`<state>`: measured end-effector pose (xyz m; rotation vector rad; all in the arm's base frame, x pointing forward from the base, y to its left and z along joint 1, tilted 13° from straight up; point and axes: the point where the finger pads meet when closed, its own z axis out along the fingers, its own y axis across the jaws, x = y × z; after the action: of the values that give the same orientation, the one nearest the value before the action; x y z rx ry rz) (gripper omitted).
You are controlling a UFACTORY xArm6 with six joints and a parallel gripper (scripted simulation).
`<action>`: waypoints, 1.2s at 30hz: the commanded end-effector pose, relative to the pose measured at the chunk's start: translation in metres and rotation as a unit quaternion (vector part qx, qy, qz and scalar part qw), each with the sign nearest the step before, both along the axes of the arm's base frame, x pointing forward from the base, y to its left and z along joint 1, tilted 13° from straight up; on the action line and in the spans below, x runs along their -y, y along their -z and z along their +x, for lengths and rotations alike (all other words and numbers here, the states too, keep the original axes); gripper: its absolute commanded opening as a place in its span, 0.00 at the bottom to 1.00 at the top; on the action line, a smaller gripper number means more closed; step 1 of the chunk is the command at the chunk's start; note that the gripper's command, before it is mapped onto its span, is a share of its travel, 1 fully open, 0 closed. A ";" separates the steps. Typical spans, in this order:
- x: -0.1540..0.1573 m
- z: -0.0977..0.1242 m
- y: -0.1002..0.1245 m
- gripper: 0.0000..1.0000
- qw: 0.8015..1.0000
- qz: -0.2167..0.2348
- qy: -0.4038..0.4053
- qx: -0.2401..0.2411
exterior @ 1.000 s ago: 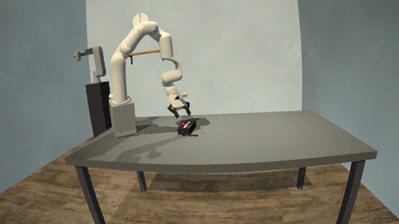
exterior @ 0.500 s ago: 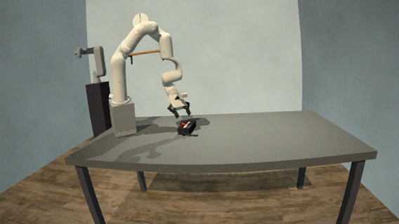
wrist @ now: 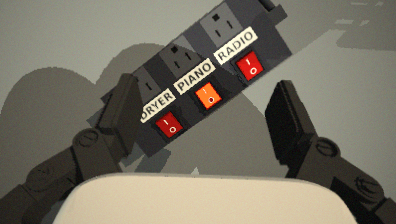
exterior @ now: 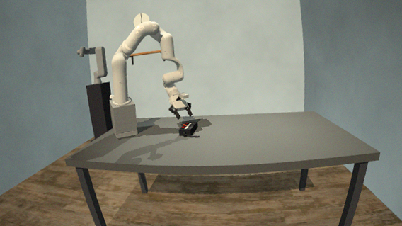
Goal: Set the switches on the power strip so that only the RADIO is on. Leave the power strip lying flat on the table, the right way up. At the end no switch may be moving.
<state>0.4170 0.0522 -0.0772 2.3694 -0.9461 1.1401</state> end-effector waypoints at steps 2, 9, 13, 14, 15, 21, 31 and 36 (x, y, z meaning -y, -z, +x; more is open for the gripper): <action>-0.001 0.001 -0.001 1.00 1.000 0.001 0.000 0.001; 0.001 0.000 -0.001 1.00 1.000 0.002 0.005 -0.002; 0.009 -0.007 -0.004 1.00 0.998 0.017 0.052 -0.025; 0.012 -0.010 -0.006 1.00 0.997 0.025 0.071 -0.035; 0.014 -0.013 -0.007 1.00 0.994 0.036 0.094 -0.046; 0.016 -0.018 -0.012 1.00 0.985 0.068 0.143 -0.069; 0.013 -0.019 -0.023 1.00 0.962 0.137 0.215 -0.097; 0.008 -0.012 -0.034 1.00 0.942 0.192 0.256 -0.105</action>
<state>0.4004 0.0409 -0.0509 2.2572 -1.5867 0.6264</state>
